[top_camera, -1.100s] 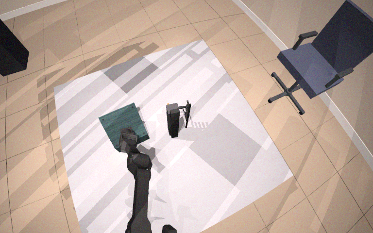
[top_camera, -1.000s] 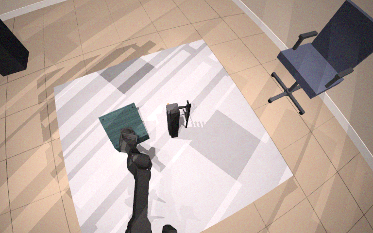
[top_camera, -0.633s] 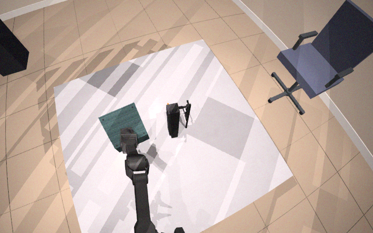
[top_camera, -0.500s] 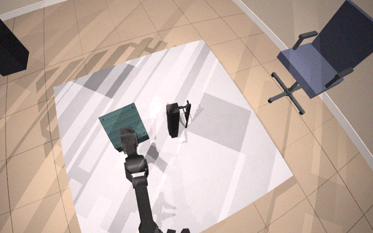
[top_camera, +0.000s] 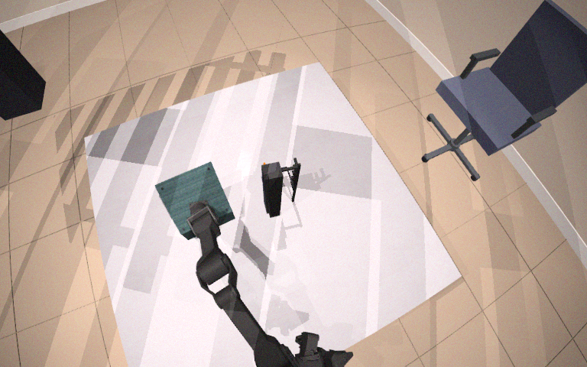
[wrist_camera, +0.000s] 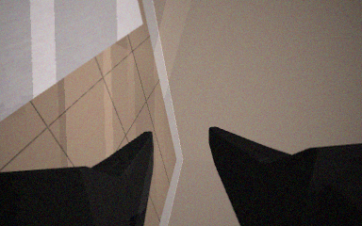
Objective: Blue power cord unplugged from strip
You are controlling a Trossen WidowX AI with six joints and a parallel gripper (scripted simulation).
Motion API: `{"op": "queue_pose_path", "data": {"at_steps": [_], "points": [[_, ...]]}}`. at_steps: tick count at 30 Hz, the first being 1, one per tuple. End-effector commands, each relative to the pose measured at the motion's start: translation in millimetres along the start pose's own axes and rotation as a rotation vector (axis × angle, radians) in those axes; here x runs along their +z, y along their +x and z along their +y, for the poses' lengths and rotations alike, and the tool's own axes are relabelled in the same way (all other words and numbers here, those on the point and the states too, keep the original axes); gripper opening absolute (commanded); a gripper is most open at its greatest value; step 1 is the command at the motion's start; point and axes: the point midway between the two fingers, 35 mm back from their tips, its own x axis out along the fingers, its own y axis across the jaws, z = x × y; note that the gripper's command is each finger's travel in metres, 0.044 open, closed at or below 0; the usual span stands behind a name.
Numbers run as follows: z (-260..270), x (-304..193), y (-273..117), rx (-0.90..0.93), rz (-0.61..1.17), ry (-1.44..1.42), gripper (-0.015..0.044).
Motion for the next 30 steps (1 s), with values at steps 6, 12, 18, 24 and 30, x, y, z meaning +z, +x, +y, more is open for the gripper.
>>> {"op": "queue_pose_path", "data": {"at_steps": [6,12,18,24,30], "points": [[5.5,75.1,78.8,0.049,-0.161,0.45,0.016],[0.1,136.5,118.0,0.132,-0.267,0.683,0.016],[-10.9,205.8,145.2,0.247,-0.364,0.874,0.016],[-22.3,263.2,156.9,0.356,-0.428,0.992,0.016],[-34.1,324.2,159.9,0.48,-0.481,1.081,0.016]]}}
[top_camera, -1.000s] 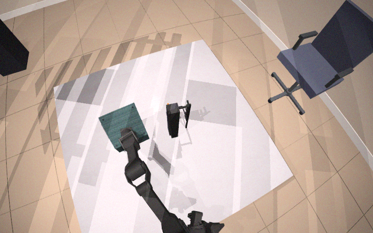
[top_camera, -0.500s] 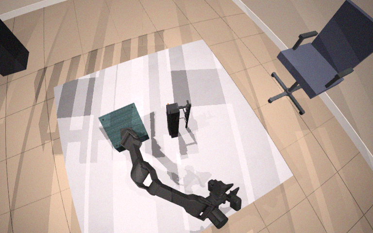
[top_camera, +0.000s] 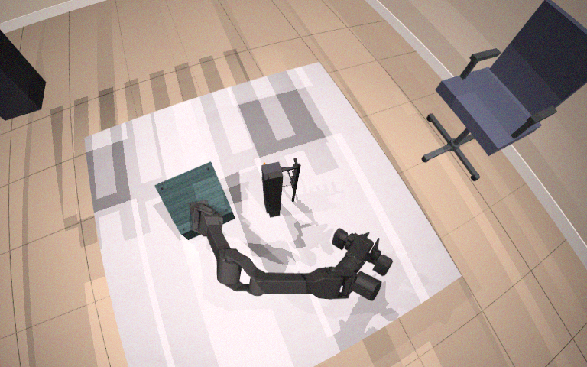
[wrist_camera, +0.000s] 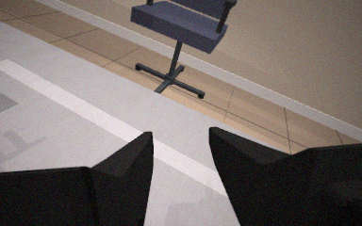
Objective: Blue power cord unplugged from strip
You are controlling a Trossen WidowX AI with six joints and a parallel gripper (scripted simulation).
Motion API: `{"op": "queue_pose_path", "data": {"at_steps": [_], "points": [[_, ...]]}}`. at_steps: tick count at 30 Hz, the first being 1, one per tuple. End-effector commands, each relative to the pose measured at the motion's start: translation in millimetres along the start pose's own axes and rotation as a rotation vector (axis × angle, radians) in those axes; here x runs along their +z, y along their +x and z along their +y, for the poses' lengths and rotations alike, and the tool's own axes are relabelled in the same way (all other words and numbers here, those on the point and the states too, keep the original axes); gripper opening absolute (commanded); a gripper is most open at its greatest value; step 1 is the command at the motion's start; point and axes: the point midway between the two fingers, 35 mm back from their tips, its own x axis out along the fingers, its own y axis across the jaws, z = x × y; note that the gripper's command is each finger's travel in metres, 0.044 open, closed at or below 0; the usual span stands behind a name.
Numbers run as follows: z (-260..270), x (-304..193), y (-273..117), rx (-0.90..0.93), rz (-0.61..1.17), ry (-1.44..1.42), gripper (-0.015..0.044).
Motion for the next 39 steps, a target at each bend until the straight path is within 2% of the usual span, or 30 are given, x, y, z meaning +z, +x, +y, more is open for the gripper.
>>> {"op": "queue_pose_path", "data": {"at_steps": [1,12,24,29,34,39], "points": [[31.6,28.7,25.1,0.094,-0.003,0.085,0.016],[114.2,101.9,63.4,0.299,0.038,0.222,0.016],[237.1,172.6,73.8,0.524,0.174,0.212,0.016],[286.7,178.8,73.1,0.606,0.256,0.134,0.016],[355.0,169.9,69.8,0.701,0.421,0.007,0.016],[391.0,160.0,63.1,0.741,0.523,-0.085,0.016]]}}
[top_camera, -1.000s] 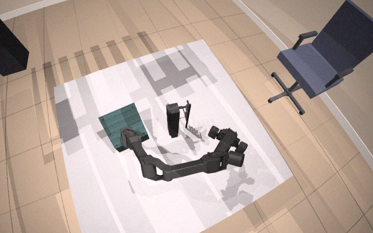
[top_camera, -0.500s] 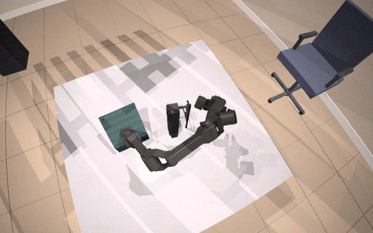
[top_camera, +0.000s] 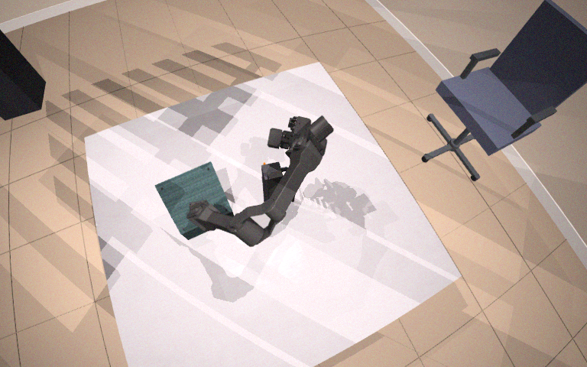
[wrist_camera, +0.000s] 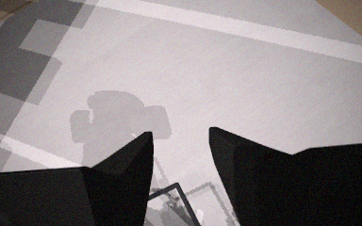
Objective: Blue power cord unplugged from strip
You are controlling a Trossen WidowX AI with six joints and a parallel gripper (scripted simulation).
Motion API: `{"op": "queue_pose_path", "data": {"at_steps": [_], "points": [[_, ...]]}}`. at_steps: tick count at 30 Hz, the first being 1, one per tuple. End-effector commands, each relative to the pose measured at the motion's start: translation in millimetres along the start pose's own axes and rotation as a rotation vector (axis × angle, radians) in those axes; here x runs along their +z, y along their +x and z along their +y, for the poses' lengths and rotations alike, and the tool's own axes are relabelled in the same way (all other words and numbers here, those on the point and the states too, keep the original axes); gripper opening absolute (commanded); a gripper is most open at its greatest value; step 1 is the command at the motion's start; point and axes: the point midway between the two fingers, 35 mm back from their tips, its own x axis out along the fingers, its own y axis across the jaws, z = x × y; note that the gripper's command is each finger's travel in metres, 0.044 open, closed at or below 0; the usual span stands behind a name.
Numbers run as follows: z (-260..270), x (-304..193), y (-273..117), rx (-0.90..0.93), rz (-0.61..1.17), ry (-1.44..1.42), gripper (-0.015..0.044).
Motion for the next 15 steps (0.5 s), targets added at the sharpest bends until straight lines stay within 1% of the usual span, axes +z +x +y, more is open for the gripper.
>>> {"op": "queue_pose_path", "data": {"at_steps": [1,4,10,11,15], "points": [[29.7,-8.6,20.8,0.019,0.135,-0.052,0.016],[46.3,-19.3,33.8,0.031,0.238,-0.1,0.016],[95.2,-66.6,64.2,0.024,0.636,-0.348,0.016],[98.9,-71.3,65.7,0.019,0.676,-0.379,0.016],[100.1,-72.8,66.2,0.017,0.689,-0.389,0.016]]}}
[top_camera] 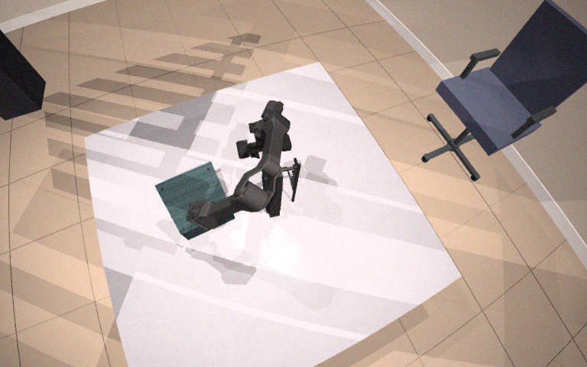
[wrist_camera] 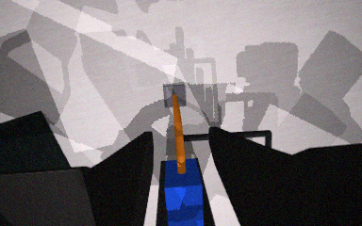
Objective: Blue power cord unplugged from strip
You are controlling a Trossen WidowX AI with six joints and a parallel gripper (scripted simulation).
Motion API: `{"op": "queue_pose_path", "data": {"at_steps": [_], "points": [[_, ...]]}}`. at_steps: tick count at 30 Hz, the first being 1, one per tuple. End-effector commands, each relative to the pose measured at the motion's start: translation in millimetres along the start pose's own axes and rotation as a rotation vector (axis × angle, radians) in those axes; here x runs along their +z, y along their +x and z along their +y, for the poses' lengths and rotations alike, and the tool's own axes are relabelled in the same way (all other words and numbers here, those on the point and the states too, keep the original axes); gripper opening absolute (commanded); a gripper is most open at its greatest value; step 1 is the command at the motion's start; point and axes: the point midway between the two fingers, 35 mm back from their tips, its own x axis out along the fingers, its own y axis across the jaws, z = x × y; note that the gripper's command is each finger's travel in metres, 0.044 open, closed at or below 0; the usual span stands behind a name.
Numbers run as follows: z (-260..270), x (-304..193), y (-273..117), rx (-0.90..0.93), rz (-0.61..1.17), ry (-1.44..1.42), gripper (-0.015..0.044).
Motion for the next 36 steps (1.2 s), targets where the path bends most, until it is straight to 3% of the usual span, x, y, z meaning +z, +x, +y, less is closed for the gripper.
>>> {"op": "queue_pose_path", "data": {"at_steps": [1,36], "points": [[2.8,-5.5,2.3,-0.022,0.059,-0.025,0.016],[1.8,-45.4,0.2,-0.022,0.061,-0.026,0.016]]}}
